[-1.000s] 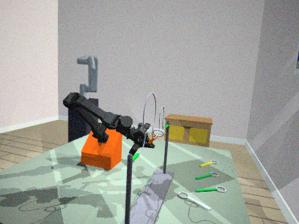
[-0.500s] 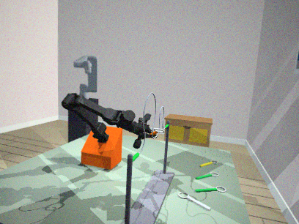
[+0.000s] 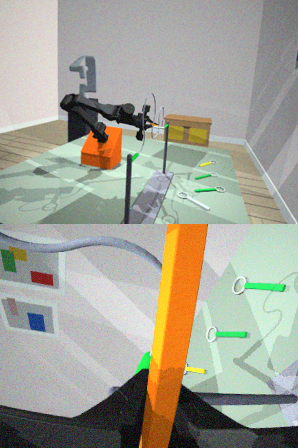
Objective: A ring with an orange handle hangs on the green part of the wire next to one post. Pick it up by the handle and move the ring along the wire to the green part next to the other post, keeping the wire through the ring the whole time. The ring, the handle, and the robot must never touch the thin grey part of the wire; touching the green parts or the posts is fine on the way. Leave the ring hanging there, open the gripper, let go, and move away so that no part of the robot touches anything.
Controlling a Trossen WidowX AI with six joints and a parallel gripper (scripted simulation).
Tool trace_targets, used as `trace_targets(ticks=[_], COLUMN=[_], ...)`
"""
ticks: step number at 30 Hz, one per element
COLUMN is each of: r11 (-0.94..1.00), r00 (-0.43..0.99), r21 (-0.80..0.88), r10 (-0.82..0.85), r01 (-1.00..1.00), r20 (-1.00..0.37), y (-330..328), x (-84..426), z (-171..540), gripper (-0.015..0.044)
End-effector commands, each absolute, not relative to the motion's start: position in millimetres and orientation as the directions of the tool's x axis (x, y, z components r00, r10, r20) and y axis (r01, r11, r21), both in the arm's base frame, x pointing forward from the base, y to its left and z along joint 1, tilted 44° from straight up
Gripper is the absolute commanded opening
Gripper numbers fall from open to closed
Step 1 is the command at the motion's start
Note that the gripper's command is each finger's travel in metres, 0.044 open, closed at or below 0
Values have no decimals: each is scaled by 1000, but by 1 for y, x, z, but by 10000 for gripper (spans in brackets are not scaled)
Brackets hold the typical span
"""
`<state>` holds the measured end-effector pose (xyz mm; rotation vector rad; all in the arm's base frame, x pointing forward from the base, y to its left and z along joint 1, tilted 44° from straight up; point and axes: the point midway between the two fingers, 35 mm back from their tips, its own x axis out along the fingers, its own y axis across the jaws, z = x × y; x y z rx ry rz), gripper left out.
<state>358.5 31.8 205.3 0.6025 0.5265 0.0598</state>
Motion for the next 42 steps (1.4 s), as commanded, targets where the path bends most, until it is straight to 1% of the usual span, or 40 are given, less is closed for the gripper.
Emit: trace_targets(ticks=[1,14,25,34,42], r11=[782,617,533,550,635], r00=[868,866,865,865,866], r21=[617,782,841,830,768], r10=[244,340,377,370,332], r01=[87,88,89,89,88], r20=[-432,-366,-331,-338,-374], y=[42,65,75,77,75], x=[359,358,358,358,358], z=[216,244,261,268,265], gripper=[-150,-150,-150,-150,-150])
